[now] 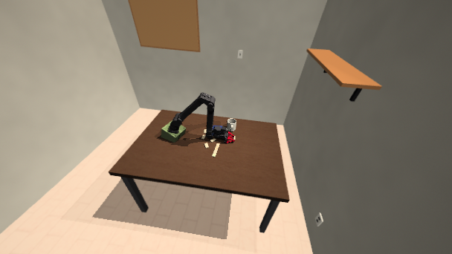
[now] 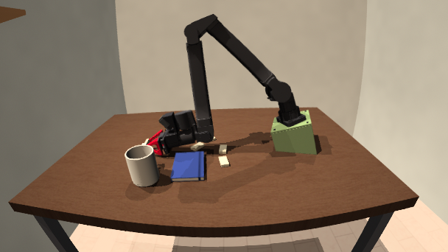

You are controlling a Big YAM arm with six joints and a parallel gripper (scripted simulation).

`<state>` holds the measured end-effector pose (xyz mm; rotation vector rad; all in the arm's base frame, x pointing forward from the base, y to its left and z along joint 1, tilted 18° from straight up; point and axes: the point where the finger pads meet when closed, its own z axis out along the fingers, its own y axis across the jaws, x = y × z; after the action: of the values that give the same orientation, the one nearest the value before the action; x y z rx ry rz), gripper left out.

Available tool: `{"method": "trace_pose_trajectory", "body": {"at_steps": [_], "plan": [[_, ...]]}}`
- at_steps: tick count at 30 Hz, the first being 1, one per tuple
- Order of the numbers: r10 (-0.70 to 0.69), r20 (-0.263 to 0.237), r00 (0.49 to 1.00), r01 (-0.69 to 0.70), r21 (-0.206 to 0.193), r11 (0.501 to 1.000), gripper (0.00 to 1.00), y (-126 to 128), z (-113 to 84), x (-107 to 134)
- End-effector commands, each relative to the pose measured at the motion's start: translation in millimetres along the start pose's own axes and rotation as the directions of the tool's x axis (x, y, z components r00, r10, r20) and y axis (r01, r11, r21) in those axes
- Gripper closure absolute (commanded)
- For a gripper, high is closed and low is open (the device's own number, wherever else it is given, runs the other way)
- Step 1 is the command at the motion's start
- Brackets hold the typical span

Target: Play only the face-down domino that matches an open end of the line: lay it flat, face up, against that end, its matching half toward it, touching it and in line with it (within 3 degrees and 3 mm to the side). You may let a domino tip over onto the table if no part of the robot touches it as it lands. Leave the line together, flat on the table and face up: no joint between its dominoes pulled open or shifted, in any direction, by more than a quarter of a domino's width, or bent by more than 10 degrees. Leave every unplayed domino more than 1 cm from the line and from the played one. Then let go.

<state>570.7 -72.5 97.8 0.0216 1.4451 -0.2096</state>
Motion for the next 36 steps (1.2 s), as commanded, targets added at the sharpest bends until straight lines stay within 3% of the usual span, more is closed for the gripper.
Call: {"method": "trace_pose_trajectory", "body": {"at_steps": [1,16,17,36], "plan": [[0.002,0.012,1.000,-0.002,0.002,1.000,0.49,-0.8,1.6,-4.0],[0.008,0.029,1.000,-0.008,0.008,1.000,0.49,-4.6,4.8,-4.6],[0.000,0.006,1.000,0.000,0.000,1.000,0.26,0.1,0.7,-2.7],[0.000,0.006,1.000,0.000,0.000,1.000,0.26,0.1,0.6,-2.6]]}}
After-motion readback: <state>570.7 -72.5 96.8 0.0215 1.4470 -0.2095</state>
